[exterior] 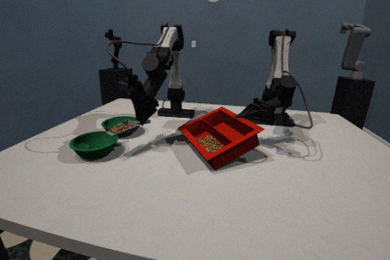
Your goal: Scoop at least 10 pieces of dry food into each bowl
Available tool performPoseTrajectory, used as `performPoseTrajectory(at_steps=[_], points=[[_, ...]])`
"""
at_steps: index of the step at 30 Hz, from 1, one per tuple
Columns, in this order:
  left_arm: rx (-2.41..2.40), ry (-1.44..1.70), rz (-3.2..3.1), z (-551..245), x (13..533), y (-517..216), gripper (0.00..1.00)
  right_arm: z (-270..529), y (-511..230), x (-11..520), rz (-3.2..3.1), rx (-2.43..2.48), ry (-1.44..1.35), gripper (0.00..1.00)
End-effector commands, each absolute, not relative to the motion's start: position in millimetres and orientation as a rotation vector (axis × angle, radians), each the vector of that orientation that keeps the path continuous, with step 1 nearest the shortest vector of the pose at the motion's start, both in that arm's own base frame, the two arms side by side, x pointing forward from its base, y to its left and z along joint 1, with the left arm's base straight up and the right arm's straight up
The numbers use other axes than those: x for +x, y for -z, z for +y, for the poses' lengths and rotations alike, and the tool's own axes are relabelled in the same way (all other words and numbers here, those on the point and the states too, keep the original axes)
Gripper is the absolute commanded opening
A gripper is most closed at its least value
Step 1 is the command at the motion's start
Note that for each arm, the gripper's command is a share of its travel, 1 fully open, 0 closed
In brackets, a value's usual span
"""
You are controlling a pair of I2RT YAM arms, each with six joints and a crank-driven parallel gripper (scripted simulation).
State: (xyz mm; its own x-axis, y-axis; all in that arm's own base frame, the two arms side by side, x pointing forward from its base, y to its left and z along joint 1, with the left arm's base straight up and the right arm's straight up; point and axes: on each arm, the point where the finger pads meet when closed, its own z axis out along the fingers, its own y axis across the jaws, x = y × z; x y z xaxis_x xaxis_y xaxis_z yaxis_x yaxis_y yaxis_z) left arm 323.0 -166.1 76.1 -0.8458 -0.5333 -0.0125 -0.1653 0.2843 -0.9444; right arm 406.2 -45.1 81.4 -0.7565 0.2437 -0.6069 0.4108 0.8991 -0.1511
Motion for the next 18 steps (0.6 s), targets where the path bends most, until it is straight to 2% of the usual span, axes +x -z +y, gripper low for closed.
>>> performPoseTrajectory(at_steps=[1, 6, 18], points=[[-0.463, 1.593, 2.148, -171.5, 336.0, -107.7, 0.0, -72.5, -93.6, 415.0, 2.402, 0.605, 0.443, 0.0], [-0.463, 1.593, 2.148, -171.5, 336.0, -107.7, 0.0, -101.8, -92.1, 415.3, 2.375, 0.729, 0.517, 0.0], [-0.463, 1.593, 2.148, -171.5, 336.0, -107.7, 0.0, -111.8, -97.0, 422.3, 2.349, 0.735, 0.511, 0.0]])
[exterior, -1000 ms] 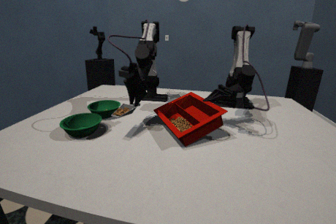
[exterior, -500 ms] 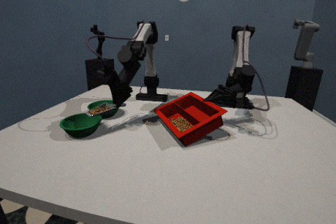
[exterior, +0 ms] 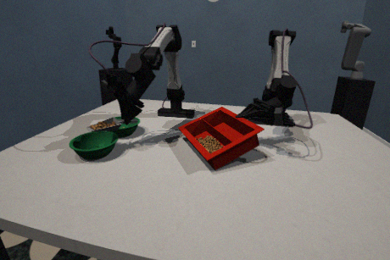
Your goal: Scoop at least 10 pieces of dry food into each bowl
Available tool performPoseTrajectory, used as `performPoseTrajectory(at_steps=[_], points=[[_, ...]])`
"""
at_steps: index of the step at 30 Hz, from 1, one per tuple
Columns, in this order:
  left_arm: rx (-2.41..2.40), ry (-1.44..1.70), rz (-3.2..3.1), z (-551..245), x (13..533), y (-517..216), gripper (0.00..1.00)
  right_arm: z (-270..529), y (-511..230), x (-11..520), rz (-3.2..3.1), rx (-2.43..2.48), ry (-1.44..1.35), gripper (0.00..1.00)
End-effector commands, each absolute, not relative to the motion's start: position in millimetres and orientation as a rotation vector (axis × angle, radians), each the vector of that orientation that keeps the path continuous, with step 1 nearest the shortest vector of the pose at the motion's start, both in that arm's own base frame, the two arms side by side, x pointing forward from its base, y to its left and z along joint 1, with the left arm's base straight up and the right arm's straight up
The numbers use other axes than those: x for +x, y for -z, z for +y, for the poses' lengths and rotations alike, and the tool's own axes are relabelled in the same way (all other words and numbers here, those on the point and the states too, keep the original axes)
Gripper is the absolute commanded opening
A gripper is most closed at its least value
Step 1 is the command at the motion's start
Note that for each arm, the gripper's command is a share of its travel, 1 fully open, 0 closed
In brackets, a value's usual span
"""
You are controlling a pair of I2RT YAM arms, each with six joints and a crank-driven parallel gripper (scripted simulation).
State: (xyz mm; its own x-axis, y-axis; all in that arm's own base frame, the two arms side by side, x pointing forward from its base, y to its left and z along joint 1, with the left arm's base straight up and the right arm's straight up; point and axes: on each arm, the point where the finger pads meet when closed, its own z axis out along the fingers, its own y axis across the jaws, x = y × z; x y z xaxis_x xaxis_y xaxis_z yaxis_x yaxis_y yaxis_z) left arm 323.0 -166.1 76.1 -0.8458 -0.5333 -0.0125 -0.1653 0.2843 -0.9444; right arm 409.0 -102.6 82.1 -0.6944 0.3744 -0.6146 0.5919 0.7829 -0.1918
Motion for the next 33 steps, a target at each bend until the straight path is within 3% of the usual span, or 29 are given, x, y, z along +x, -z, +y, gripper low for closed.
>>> performPoseTrajectory(at_steps=[1, 18, 28, 33], points=[[-0.463, 1.593, 2.148, -171.5, 336.0, -107.7, 0.0, -111.6, -96.8, 422.4, 2.35, 0.735, 0.511, 0.0], [-0.463, 1.593, 2.148, -171.5, 336.0, -107.7, 0.0, -107.5, -86.6, 411.4, 2.386, 0.74, 0.522, 0.0], [-0.463, 1.593, 2.148, -171.5, 336.0, -107.7, 0.0, -110.4, -113.9, 415.7, 2.375, 0.776, 0.403, 0.0], [-0.463, 1.593, 2.148, -171.5, 336.0, -107.7, 0.0, -111.5, -92.0, 415.9, 2.464, 0.799, 0.358, 0.0]])
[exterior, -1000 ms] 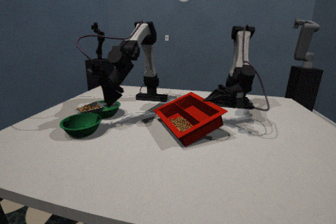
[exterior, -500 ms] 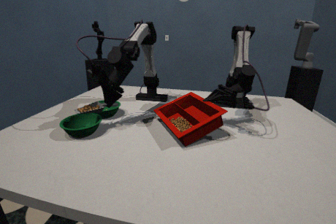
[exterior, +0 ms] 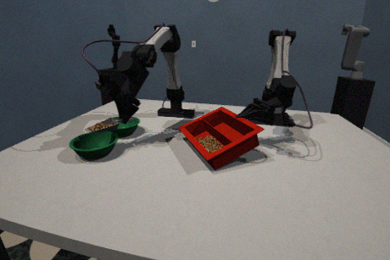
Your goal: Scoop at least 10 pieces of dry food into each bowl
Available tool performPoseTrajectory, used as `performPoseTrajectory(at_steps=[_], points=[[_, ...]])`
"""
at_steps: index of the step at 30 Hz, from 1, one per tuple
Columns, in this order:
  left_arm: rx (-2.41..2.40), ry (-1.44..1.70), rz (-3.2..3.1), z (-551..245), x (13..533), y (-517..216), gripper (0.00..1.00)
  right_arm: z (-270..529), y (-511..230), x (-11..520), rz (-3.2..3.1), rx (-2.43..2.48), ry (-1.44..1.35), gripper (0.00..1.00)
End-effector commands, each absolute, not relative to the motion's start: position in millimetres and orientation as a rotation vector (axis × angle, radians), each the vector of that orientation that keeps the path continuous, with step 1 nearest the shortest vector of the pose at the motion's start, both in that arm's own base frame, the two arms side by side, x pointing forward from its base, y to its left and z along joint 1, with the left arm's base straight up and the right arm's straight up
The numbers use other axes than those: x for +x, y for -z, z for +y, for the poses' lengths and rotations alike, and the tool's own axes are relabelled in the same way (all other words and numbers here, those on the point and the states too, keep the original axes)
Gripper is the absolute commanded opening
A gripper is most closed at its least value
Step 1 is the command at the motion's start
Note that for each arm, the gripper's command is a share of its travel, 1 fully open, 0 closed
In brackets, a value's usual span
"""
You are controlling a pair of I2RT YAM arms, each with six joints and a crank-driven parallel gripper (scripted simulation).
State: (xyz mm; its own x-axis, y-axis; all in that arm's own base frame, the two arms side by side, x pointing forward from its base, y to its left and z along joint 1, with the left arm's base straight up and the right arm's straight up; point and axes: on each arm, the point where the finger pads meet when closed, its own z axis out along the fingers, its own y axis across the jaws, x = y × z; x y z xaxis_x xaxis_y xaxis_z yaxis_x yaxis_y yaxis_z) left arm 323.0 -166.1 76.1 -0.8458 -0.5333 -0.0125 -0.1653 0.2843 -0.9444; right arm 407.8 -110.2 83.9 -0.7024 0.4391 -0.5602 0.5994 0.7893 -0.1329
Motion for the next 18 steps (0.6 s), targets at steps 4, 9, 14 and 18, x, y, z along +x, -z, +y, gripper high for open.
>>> performPoseTrajectory(at_steps=[4, 9, 14, 18], points=[[-0.463, 1.593, 2.148, -171.5, 336.0, -107.7, 0.0, -112.4, -95.2, 416.1, 2.485, 0.817, 0.304, 0.0], [-0.463, 1.593, 2.148, -171.5, 336.0, -107.7, 0.0, -113.3, -110.6, 415.9, 2.472, 0.816, 0.261, 0.0], [-0.463, 1.593, 2.148, -171.5, 336.0, -107.7, 0.0, -114.4, -105.2, 415.8, 2.52, 0.832, 0.202, 0.0], [-0.463, 1.593, 2.148, -171.5, 336.0, -107.7, 0.0, -114.7, -107.2, 416.1, 2.515, 0.831, 0.2, 0.0]])
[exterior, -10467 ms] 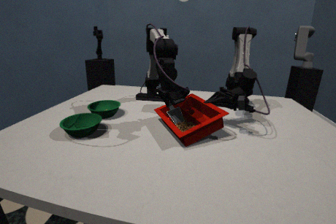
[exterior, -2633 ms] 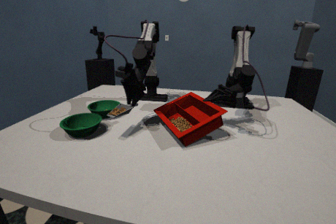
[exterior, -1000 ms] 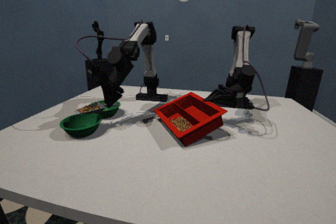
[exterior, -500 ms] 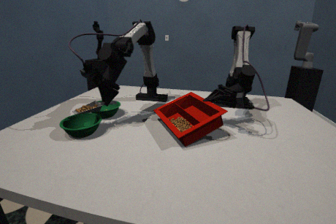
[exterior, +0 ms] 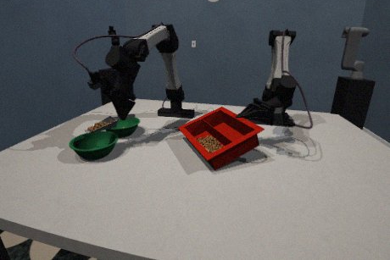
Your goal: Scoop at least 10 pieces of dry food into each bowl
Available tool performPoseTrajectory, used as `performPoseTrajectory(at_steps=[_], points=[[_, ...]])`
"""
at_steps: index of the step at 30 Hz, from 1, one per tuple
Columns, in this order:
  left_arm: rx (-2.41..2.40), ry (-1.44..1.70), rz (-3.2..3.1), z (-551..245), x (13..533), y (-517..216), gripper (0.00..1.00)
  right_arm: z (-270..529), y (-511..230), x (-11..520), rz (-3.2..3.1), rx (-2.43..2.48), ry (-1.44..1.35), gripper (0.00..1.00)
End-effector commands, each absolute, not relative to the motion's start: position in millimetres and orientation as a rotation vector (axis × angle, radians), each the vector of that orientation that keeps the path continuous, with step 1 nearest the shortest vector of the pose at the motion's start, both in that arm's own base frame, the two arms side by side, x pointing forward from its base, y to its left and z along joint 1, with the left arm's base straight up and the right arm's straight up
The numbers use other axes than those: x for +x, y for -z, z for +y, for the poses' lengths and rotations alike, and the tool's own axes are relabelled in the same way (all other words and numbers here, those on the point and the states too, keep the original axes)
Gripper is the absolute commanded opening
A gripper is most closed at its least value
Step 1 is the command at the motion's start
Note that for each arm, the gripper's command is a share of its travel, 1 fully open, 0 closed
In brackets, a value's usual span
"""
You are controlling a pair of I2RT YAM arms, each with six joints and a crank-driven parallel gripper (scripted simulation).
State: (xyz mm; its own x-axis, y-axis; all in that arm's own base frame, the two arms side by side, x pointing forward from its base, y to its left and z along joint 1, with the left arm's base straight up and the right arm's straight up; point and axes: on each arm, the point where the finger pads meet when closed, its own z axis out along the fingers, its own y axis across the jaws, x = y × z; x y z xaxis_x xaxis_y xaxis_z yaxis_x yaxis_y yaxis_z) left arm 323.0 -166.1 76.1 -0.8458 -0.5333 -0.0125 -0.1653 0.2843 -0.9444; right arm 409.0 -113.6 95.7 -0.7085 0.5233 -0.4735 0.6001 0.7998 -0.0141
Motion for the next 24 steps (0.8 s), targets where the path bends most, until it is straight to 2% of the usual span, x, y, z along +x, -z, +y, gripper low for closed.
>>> performPoseTrajectory(at_steps=[1, 24], points=[[-0.463, 1.593, 2.148, -171.5, 336.0, -107.7, 0.0, -111.7, -107.3, 416.9, 2.518, 0.823, 0.198, 0.0], [-0.463, 1.593, 2.148, -171.5, 336.0, -107.7, 0.0, -109.4, -107.4, 420.1, 2.513, 0.812, 0.195, 0.0]])
